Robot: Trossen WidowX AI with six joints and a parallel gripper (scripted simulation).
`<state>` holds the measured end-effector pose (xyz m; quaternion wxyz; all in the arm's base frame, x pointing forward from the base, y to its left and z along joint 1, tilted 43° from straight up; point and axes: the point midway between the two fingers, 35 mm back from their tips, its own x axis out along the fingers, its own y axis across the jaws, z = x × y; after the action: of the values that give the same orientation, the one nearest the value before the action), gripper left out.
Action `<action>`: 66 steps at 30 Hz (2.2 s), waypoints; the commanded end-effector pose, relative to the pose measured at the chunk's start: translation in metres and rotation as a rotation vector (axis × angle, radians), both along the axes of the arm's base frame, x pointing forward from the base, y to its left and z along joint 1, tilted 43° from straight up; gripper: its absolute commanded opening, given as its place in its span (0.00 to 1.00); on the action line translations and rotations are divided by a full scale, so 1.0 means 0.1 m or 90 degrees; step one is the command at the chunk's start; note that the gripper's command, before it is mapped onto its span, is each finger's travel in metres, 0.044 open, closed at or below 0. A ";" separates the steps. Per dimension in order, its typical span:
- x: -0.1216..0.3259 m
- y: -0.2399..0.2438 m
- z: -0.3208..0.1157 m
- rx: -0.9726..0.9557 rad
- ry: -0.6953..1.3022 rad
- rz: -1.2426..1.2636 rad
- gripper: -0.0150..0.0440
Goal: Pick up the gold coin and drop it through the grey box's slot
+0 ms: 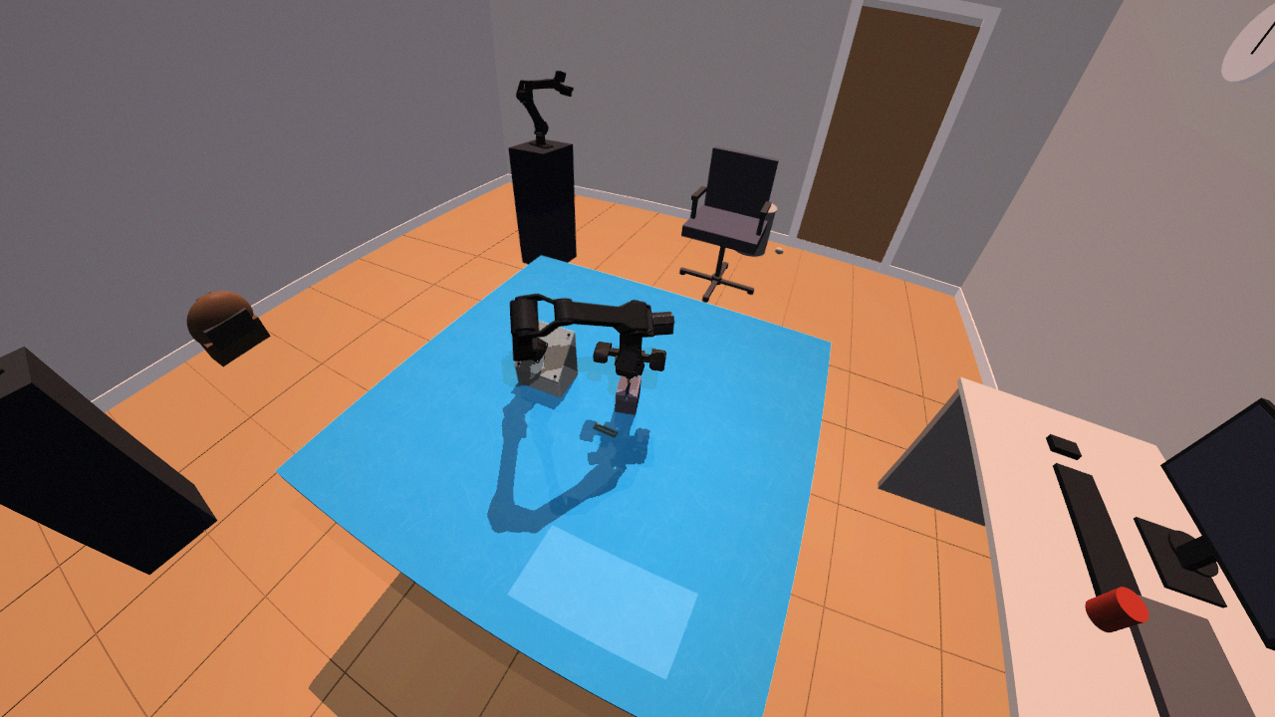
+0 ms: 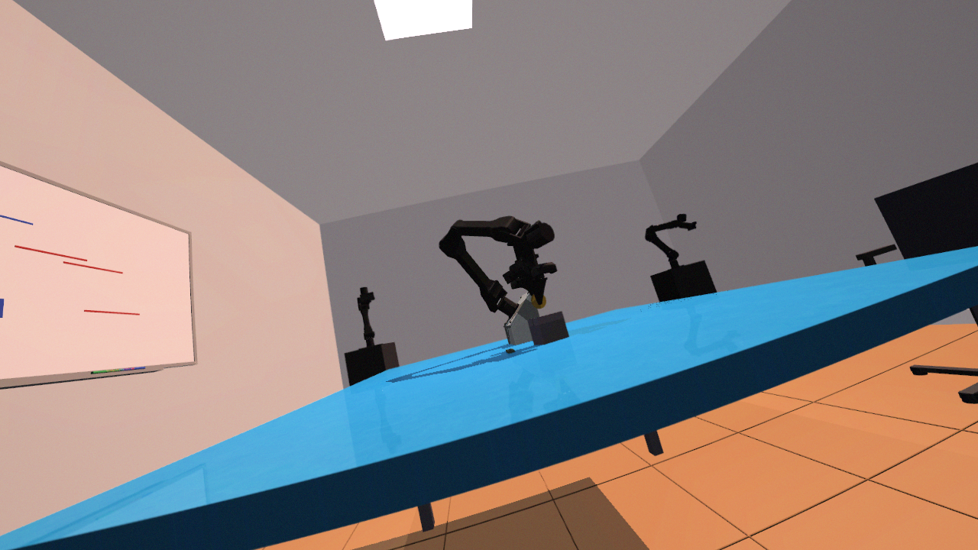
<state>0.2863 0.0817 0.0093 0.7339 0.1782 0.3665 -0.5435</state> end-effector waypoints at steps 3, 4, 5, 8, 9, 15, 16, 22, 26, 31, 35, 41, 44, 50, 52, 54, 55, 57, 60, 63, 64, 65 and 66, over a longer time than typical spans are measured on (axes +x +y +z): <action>0.00 -0.01 0.01 0.000 0.000 0.000 0.25; 0.00 -0.01 0.01 0.000 0.000 0.000 0.25; 0.00 -0.01 0.01 0.000 0.000 0.000 0.25; 0.00 -0.01 0.01 0.001 0.000 0.000 0.25; 0.00 -0.01 0.01 0.001 0.000 0.000 0.25; -0.01 0.00 -0.04 0.001 -0.001 -0.002 0.25; -0.02 0.00 -0.05 0.001 -0.002 -0.002 0.25; -0.03 0.00 -0.08 0.001 -0.003 -0.003 0.25; -0.02 0.01 -0.06 0.001 -0.003 -0.002 0.25; -0.02 0.01 -0.04 0.002 -0.004 0.000 0.25; -0.02 0.00 -0.05 0.002 -0.004 0.000 0.25; -0.01 -0.02 -0.08 0.001 -0.002 0.003 0.25; -0.01 -0.02 -0.09 0.001 0.000 0.005 0.25; -0.01 -0.04 -0.10 0.001 0.000 0.005 0.25; -0.01 -0.04 -0.11 0.001 -0.001 0.004 0.25; 0.00 -0.05 -0.11 0.001 -0.001 0.003 0.25; 0.00 -0.05 -0.11 0.001 -0.002 0.003 0.25; 0.00 -0.06 -0.12 0.001 -0.002 0.003 0.25; 0.00 -0.06 -0.13 0.001 -0.002 0.003 0.25; 0.00 -0.07 -0.14 0.001 -0.001 0.004 0.25; 0.00 -0.07 -0.14 0.001 -0.001 0.004 0.25; 0.00 -0.07 -0.14 0.001 -0.001 0.004 0.25; 0.00 -0.07 -0.14 0.001 -0.001 0.004 0.25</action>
<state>0.2864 0.0757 -0.0030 0.7347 0.1823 0.3661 -0.5412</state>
